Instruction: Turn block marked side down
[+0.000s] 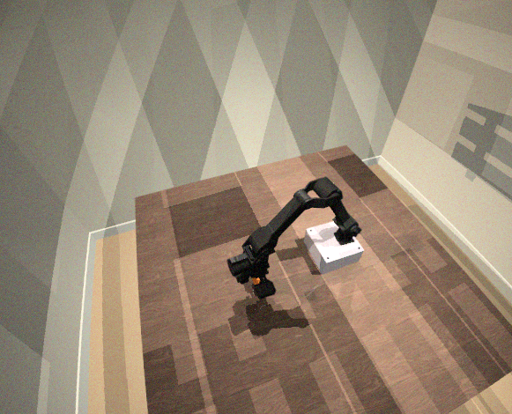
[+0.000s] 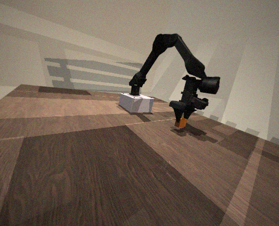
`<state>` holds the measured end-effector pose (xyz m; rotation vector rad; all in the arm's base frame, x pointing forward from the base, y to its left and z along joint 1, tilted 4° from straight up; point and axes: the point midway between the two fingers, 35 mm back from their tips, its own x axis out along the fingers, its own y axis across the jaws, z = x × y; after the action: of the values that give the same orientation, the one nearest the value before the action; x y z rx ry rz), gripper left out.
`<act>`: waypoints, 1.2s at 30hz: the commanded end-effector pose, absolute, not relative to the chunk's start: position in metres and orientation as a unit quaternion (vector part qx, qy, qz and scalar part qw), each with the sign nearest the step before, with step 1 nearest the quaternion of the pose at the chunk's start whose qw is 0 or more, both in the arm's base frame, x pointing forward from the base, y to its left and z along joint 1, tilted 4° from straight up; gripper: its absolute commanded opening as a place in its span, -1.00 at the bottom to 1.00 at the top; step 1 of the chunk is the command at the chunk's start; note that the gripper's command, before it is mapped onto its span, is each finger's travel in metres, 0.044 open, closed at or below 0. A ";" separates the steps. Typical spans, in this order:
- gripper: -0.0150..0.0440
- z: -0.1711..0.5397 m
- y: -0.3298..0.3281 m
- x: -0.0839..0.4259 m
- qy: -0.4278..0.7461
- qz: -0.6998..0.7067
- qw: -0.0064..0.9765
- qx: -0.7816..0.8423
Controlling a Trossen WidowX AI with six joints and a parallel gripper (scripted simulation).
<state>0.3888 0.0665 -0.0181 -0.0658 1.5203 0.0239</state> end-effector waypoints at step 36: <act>-0.49 -0.030 0.064 0.376 0.482 0.018 0.875 -0.029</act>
<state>0.3780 0.0651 -0.0292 -0.0541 1.0204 0.0378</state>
